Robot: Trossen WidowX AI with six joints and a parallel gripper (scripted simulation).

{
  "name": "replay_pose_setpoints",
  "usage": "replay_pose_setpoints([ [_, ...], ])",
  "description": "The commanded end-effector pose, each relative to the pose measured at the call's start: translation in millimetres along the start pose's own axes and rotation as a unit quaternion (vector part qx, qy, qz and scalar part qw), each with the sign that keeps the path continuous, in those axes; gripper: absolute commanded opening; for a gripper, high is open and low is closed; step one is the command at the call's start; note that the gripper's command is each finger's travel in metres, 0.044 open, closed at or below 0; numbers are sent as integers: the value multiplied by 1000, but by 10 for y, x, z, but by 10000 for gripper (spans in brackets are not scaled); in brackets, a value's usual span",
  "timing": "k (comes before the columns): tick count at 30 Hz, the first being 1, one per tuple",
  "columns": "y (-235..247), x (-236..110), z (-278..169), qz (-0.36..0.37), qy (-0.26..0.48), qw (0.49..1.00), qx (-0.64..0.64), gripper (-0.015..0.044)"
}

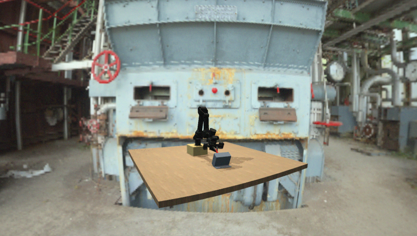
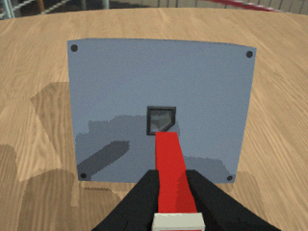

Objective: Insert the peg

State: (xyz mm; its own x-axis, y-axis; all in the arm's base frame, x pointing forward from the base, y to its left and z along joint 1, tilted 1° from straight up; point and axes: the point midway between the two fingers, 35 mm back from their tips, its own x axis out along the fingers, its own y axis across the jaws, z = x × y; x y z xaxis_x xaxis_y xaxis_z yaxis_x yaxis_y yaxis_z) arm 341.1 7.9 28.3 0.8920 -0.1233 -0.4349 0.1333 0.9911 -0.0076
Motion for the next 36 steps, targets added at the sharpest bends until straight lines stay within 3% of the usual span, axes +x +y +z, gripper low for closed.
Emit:
replay_pose_setpoints([
  [1,7,13,1,3,-4,1000,4,0],
  [36,-6,261,-35,4,-18,1000,11,0],
])
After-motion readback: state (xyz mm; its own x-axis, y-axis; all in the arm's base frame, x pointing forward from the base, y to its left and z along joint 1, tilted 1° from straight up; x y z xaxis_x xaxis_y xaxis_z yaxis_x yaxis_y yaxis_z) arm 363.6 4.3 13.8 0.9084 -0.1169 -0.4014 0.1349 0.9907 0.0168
